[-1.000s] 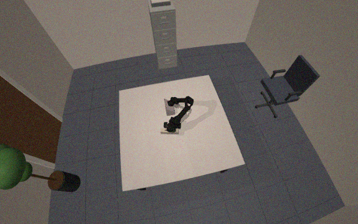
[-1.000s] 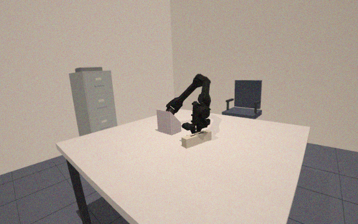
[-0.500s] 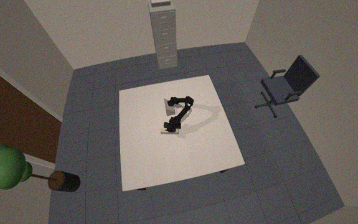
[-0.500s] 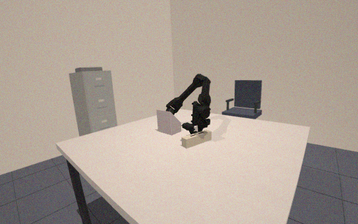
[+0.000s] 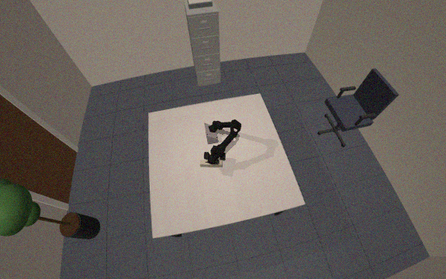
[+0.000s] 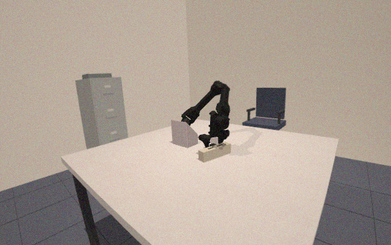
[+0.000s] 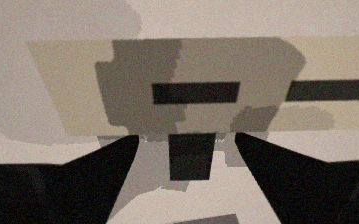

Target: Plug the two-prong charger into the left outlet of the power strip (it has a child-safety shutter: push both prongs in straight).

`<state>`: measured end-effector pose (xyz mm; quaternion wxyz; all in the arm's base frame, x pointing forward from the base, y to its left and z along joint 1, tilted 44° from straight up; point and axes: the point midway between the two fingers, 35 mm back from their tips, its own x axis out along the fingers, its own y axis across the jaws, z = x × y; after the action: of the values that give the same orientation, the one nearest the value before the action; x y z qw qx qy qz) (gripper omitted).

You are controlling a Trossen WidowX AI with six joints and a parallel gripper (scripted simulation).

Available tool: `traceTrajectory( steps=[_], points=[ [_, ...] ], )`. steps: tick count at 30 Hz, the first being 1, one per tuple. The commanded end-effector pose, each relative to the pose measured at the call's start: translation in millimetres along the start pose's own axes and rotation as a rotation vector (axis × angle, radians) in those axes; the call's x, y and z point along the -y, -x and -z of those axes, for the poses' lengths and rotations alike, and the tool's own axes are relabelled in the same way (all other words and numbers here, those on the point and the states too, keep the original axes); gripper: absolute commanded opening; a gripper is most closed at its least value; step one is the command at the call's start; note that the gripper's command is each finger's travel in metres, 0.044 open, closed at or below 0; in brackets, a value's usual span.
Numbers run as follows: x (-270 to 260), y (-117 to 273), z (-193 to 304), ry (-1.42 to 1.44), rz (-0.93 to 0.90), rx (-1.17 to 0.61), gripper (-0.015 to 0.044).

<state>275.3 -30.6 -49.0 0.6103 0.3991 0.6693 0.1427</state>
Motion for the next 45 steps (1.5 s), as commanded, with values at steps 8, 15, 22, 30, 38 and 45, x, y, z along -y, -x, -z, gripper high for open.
traceTrajectory(
  steps=[8, 15, 22, 30, 38, 45],
  points=[
    [0, 0, 3, 0.006, -0.002, 0.01, 0.044],
    [0, 0, 5, 0.008, -0.002, 0.014, 0.044],
    [0, -1, 7, 0.011, -0.003, 0.018, 0.044],
    [0, -1, 10, 0.014, -0.004, 0.022, 0.044],
    [0, -1, 17, 0.014, -0.004, 0.022, 0.044],
    [1, -2, 25, 0.013, -0.004, 0.022, 0.044]
  ],
)
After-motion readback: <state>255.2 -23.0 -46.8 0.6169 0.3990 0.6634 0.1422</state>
